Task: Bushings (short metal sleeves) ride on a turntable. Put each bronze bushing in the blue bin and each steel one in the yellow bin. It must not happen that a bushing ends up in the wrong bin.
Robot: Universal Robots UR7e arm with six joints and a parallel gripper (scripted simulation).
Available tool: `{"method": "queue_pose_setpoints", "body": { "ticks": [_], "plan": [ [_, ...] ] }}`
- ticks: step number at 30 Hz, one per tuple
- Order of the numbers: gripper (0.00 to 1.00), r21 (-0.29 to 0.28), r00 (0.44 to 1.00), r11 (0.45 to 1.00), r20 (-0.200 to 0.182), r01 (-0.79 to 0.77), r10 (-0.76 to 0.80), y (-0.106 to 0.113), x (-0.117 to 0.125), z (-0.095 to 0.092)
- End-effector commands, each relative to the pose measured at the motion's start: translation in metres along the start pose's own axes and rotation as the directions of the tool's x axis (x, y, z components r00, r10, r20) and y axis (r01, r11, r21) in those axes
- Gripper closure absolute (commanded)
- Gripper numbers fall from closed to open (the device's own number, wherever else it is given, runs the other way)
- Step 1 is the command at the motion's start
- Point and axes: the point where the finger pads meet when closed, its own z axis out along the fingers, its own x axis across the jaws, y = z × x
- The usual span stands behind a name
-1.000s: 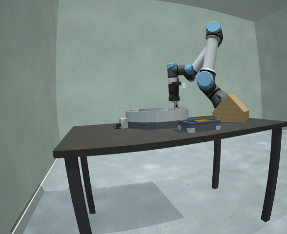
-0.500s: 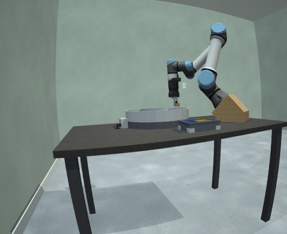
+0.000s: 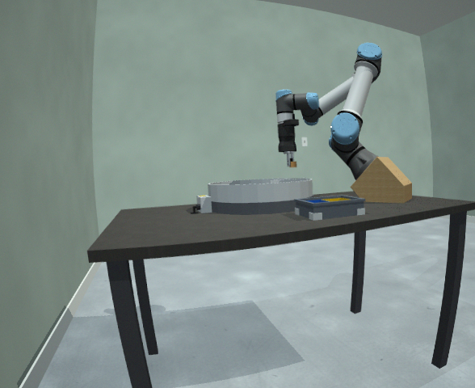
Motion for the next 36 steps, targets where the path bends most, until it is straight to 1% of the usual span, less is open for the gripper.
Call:
{"method": "queue_pose_setpoints", "body": {
  "ticks": [1, 6, 10, 11, 17, 21, 22, 23, 26, 28, 30, 33, 36],
  "plan": [
    [1.00, -0.002, 1.000, 1.000, 0.003, -0.001, 0.001, 0.000, 0.000, -0.003],
    [1.00, -0.002, 1.000, 1.000, 0.003, -0.001, 0.001, 0.000, 0.000, -0.003],
    [1.00, -0.002, 1.000, 1.000, 0.002, -0.001, 0.001, -0.046, 0.011, -0.003],
    [1.00, -0.001, 1.000, 1.000, 0.001, -0.001, 0.001, -0.054, 0.013, -0.003],
    [1.00, -0.002, 1.000, 1.000, 0.002, -0.001, 0.001, -0.057, 0.014, -0.003],
    [1.00, -0.001, 1.000, 1.000, 0.002, -0.001, 0.001, -0.102, 0.025, -0.003],
    [1.00, -0.002, 1.000, 1.000, 0.002, -0.001, 0.001, -0.102, 0.025, -0.003],
    [1.00, -0.002, 1.000, 1.000, 0.002, -0.001, 0.001, -0.114, 0.028, -0.003],
    [1.00, -0.002, 1.000, 1.000, 0.002, -0.001, 0.001, -0.114, 0.028, -0.003],
    [1.00, -0.002, 1.000, 1.000, 0.002, -0.001, 0.001, -0.137, 0.033, -0.003],
    [1.00, -0.002, 1.000, 1.000, 0.002, -0.001, 0.001, -0.137, 0.033, -0.003],
    [1.00, -0.002, 1.000, 1.000, 0.002, -0.001, 0.001, -0.170, 0.041, -0.003],
    [1.00, -0.002, 1.000, 1.000, 0.002, -0.001, 0.001, -0.171, 0.042, -0.003]
  ]
}}
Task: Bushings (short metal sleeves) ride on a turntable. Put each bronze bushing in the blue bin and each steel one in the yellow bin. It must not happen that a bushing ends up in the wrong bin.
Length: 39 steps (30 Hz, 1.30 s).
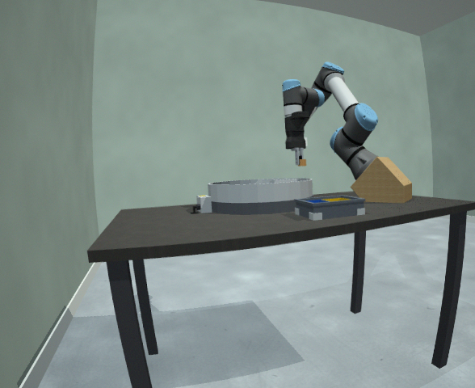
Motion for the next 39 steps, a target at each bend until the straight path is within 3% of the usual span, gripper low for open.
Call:
{"method": "queue_pose_setpoints", "body": {
  "ticks": [1, 7, 12, 18, 21, 25, 32, 36, 39],
  "plan": [
    [1.00, -0.017, 1.000, 1.000, 0.009, -0.006, 0.006, -0.015, 0.007, 0.002],
    [1.00, -0.017, 1.000, 1.000, 0.009, -0.006, 0.006, -0.071, 0.021, 0.003],
    [1.00, -0.017, 1.000, 1.000, 0.009, -0.006, 0.006, -0.071, 0.021, 0.003],
    [1.00, -0.017, 1.000, 1.000, 0.009, -0.006, 0.006, -0.128, 0.035, 0.004],
    [1.00, -0.017, 1.000, 1.000, 0.009, -0.006, 0.006, -0.128, 0.035, 0.004],
    [1.00, -0.017, 1.000, 1.000, 0.009, -0.006, 0.006, -0.170, 0.046, 0.005],
    [1.00, -0.017, 1.000, 1.000, 0.009, -0.006, 0.006, -0.185, 0.049, 0.005],
    [1.00, -0.017, 1.000, 1.000, 0.009, -0.006, 0.006, -0.228, 0.060, 0.006],
    [1.00, -0.017, 1.000, 1.000, 0.009, -0.006, 0.006, -0.242, 0.064, 0.006]
  ]
}}
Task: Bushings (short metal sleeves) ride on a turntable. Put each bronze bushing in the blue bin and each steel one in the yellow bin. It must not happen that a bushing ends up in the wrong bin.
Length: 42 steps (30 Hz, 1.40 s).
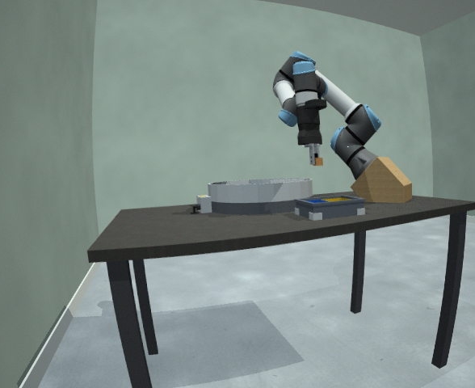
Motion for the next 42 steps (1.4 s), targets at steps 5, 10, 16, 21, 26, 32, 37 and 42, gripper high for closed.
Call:
{"method": "queue_pose_setpoints", "body": {
  "ticks": [5, 10, 16, 21, 26, 32, 37, 42],
  "plan": [
    [1.00, -0.002, 1.000, 1.000, 0.000, -0.001, 0.001, -0.025, 0.008, 0.001],
    [1.00, -0.002, 1.000, 1.000, 0.000, -0.001, 0.001, -0.025, 0.008, 0.001],
    [1.00, -0.001, 1.000, 1.000, 0.000, -0.001, 0.001, -0.024, 0.008, 0.000],
    [1.00, -0.001, 1.000, 1.000, 0.000, -0.001, 0.001, -0.025, 0.008, 0.010],
    [1.00, -0.001, 1.000, 1.000, 0.000, -0.001, 0.001, -0.024, 0.008, 0.026],
    [1.00, -0.001, 1.000, 1.000, 0.000, -0.001, 0.001, -0.024, 0.008, 0.041],
    [1.00, -0.001, 1.000, 1.000, 0.000, -0.001, 0.001, -0.024, 0.008, 0.051],
    [1.00, -0.001, 1.000, 1.000, 0.000, -0.001, 0.001, -0.024, 0.008, 0.066]
  ]
}}
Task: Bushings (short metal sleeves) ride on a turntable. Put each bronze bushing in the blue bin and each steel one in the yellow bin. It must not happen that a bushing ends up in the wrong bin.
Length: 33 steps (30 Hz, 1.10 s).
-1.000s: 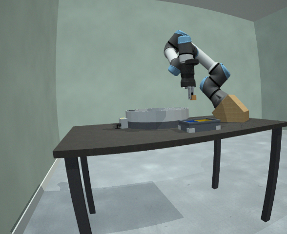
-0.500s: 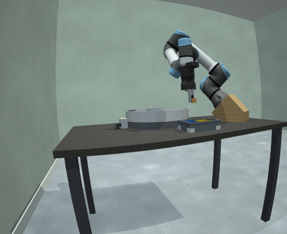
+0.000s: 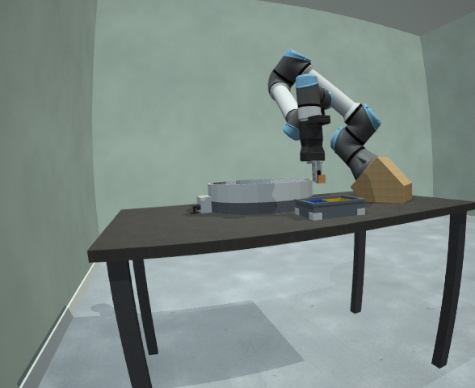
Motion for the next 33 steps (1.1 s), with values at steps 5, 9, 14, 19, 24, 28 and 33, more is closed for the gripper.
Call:
{"method": "queue_pose_setpoints", "body": {
  "ticks": [5, 9, 14, 19, 24, 28, 33],
  "plan": [
    [1.00, 0.002, 1.000, 1.000, -0.002, 0.000, 0.000, 0.000, 0.001, 0.022],
    [1.00, 0.002, 1.000, 1.000, -0.002, 0.000, 0.000, 0.000, 0.001, 0.042],
    [1.00, 0.002, 1.000, 1.000, -0.002, 0.000, 0.000, 0.000, 0.001, 0.047],
    [1.00, 0.002, 1.000, 1.000, -0.002, 0.000, 0.000, 0.000, 0.001, 0.047],
    [1.00, 0.002, 1.000, 1.000, -0.002, 0.000, 0.000, -0.001, 0.001, 0.049],
    [1.00, 0.002, 1.000, 1.000, -0.002, 0.000, 0.000, -0.001, 0.001, 0.053],
    [1.00, 0.002, 1.000, 1.000, -0.002, 0.000, 0.000, -0.001, 0.001, 0.054]
  ]
}}
